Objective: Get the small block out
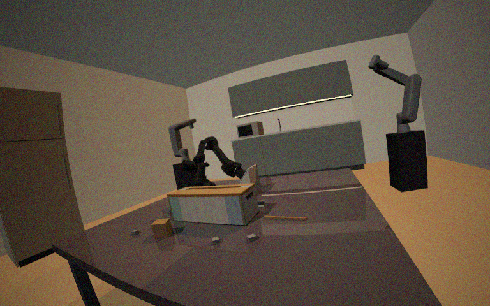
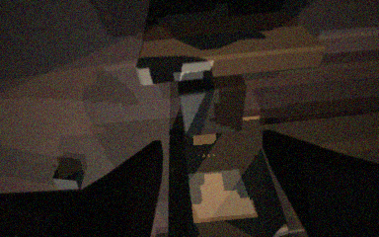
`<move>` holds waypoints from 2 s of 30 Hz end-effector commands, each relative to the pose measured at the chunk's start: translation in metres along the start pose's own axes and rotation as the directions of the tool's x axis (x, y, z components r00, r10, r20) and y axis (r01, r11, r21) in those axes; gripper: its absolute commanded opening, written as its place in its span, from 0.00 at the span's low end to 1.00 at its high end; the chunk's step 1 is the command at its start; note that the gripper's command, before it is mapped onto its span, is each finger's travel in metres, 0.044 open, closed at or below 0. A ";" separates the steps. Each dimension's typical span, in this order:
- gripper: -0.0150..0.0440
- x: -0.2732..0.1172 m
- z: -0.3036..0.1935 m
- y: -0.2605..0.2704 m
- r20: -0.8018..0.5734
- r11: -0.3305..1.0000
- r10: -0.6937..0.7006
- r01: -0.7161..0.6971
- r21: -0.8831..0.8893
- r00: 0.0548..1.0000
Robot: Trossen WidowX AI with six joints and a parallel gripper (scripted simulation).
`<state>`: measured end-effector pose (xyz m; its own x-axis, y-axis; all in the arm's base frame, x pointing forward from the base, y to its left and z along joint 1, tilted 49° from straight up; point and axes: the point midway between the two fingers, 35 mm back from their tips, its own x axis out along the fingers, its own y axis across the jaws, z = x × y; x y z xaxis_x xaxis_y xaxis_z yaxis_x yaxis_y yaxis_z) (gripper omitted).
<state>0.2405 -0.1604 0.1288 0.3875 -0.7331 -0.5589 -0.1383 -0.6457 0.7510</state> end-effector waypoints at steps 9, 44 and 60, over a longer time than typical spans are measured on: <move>0.74 0.018 0.011 -0.002 0.005 1.000 -0.005 0.006 -0.012 1.000; 0.25 -0.032 -0.011 -0.001 0.003 1.000 -0.001 0.002 -0.006 1.000; 0.25 -0.040 -0.009 -0.015 0.041 0.826 -0.019 0.039 -0.563 0.999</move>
<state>0.2350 -0.1229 0.1443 0.3613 -0.7269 -0.5840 0.3018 -0.5014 0.8109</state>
